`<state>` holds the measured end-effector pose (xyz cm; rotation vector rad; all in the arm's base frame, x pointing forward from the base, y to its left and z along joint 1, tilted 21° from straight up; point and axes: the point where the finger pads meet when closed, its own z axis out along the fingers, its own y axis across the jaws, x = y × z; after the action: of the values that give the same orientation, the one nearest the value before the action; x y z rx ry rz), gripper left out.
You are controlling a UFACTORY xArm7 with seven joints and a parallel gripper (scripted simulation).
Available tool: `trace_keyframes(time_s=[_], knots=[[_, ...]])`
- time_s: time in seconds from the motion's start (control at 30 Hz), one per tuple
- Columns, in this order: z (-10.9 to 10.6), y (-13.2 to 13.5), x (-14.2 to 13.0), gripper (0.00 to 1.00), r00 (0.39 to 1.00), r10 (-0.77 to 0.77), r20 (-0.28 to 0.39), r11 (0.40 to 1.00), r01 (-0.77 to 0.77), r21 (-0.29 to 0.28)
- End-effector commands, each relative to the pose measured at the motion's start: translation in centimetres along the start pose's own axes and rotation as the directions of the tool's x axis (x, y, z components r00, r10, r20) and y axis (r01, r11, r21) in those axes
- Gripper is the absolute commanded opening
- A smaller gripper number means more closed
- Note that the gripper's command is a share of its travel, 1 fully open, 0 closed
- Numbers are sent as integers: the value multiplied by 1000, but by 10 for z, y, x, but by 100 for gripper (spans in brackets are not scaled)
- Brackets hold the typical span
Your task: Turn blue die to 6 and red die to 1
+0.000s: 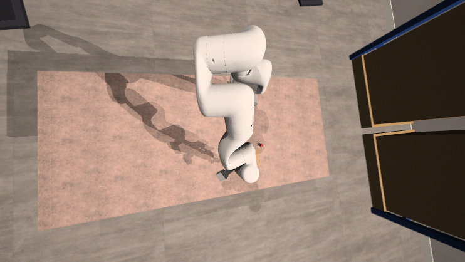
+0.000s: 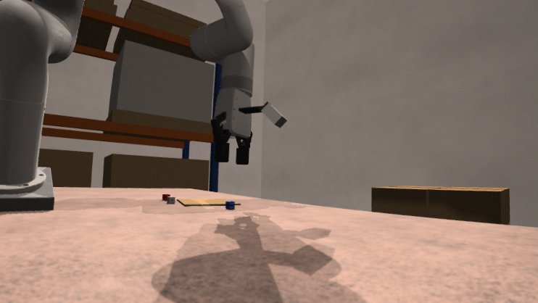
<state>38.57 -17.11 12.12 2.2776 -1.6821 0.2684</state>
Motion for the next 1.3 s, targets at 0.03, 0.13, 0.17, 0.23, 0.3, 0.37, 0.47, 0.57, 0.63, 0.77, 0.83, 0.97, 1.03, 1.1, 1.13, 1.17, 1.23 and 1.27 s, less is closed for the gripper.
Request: trace_keyframes(time_s=[0.03,0.13,0.17,0.23,0.3,0.37,0.47,0.57,0.63,0.77,0.83,0.97,1.03,1.1,1.13,1.17,1.23,1.27], knots=[[4,-1,1,100,986,164,-16,986,-164,2],[7,-1,2,100,964,264,-15,964,-264,4],[8,0,2,100,961,278,-15,961,-277,4],[9,0,2,100,946,324,-14,946,-324,5],[12,0,2,100,918,396,-13,918,-396,6],[13,0,2,100,897,441,-12,897,-441,7],[14,0,2,100,883,469,-12,883,-469,7],[14,0,2,100,882,470,-12,882,-470,7],[14,0,2,31,882,471,-12,882,-471,7],[14,0,2,31,882,471,-12,882,-471,7],[14,0,2,31,882,471,-12,882,-471,7],[14,0,2,31,882,471,-12,882,-471,7],[14,0,2,31,882,471,-12,882,-471,7],[14,0,2,31,882,471,-12,882,-471,7],[14,0,2,31,882,471,-12,882,-471,7],[14,0,2,31,882,471,-12,882,-471,7],[14,0,2,31,882,471,-12,882,-471,7],[14,0,2,31,882,471,-12,882,-471,7]])
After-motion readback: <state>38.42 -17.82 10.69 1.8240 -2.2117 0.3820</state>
